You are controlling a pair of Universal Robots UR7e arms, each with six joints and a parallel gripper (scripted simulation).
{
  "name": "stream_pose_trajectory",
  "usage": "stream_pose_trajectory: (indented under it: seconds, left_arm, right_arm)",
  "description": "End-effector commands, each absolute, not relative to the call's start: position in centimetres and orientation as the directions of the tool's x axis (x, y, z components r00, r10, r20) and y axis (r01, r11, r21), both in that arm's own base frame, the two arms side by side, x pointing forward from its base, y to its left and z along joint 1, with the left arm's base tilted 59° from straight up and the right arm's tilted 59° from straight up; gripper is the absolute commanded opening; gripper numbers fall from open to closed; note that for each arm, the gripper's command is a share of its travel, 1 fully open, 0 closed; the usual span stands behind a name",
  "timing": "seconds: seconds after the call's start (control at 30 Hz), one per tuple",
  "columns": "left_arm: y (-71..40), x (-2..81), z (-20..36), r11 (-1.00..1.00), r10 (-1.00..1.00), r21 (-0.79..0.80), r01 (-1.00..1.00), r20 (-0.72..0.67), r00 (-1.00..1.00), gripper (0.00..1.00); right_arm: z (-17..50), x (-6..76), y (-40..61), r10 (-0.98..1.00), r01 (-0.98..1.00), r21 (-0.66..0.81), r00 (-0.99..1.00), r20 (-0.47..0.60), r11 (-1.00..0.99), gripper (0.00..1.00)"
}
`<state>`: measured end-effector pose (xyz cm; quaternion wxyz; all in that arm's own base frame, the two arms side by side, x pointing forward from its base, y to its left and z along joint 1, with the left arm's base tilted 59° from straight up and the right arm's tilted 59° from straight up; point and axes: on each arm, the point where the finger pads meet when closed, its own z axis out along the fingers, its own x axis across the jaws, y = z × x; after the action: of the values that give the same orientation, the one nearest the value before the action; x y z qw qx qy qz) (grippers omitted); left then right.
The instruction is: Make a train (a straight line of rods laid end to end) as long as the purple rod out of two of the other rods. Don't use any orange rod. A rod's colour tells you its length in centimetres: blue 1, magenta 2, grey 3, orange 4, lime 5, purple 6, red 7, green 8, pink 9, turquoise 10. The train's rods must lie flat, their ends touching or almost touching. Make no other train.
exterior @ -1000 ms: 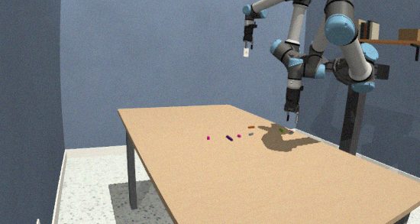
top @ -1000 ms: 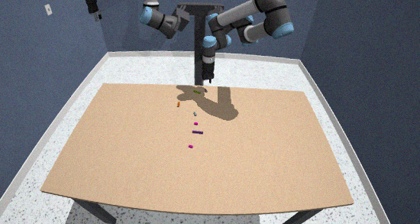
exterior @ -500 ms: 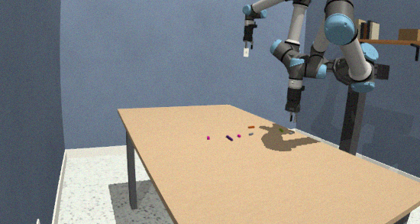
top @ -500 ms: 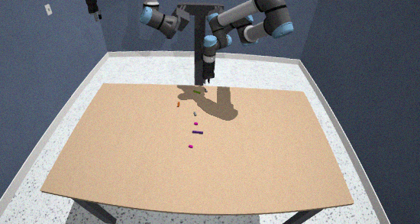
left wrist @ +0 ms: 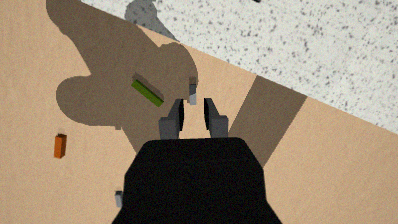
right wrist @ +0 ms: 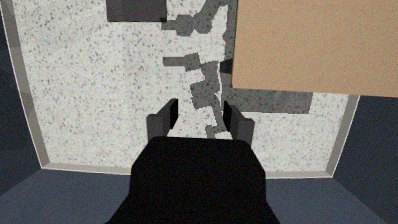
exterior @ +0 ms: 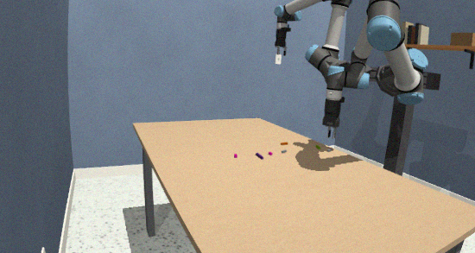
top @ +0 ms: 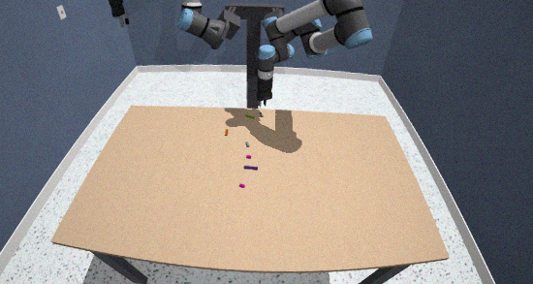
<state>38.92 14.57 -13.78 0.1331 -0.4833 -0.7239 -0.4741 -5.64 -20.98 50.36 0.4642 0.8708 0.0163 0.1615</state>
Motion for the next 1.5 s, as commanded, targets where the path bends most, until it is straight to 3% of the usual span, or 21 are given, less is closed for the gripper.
stream_pose_trajectory:
  seconds: [0.0,1.47]
  left_arm:
    - [14.7,39.0,-13.9,0.083,0.574,0.558,0.825,0.65,-0.498,0.54]
    - [18.5,40.2,-16.5,0.083,0.575,0.559,0.825,0.65,-0.497,0.54]
  right_arm:
    - [50.4,-5.7,-21.0,0.178,-0.122,0.814,0.947,0.266,-0.567,1.0]
    - [50.4,-5.7,-21.0,0.178,-0.122,0.814,0.947,0.266,-0.567,1.0]
